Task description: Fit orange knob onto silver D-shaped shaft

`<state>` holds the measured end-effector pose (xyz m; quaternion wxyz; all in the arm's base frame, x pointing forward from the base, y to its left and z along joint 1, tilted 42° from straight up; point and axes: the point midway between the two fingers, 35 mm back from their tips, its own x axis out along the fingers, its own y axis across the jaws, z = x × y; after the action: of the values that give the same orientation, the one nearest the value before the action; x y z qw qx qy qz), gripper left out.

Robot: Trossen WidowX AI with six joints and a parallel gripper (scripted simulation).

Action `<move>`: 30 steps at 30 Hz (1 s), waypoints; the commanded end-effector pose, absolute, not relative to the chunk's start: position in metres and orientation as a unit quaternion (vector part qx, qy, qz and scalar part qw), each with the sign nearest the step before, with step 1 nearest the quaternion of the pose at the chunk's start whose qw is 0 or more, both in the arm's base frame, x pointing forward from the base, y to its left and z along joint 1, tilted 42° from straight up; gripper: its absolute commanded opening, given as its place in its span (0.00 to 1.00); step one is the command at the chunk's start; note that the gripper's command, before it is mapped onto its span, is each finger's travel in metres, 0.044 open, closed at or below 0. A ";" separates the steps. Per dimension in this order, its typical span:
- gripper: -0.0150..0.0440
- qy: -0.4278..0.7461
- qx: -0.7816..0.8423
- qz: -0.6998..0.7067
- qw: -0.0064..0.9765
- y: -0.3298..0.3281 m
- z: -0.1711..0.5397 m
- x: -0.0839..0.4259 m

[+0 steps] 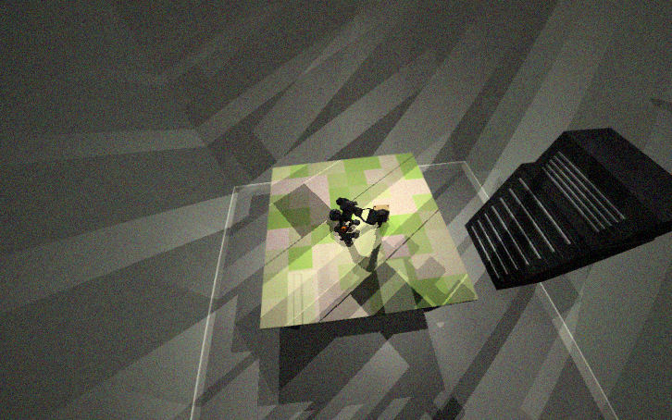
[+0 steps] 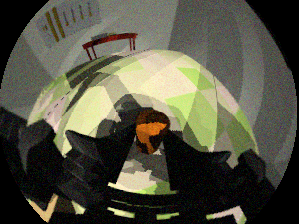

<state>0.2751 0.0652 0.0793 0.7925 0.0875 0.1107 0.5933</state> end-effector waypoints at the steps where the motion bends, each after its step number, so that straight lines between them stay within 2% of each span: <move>1: 0.56 0.112 0.083 0.594 0.792 0.063 0.077 0.274; 4: 0.69 0.111 0.087 0.593 0.793 0.065 0.079 0.275; 28: 0.69 0.111 0.087 0.593 0.793 0.065 0.079 0.275; 30: 0.78 0.111 0.087 0.593 0.793 0.065 0.079 0.275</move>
<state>0.2748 0.0650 0.0789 0.7924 0.0868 0.1107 0.5936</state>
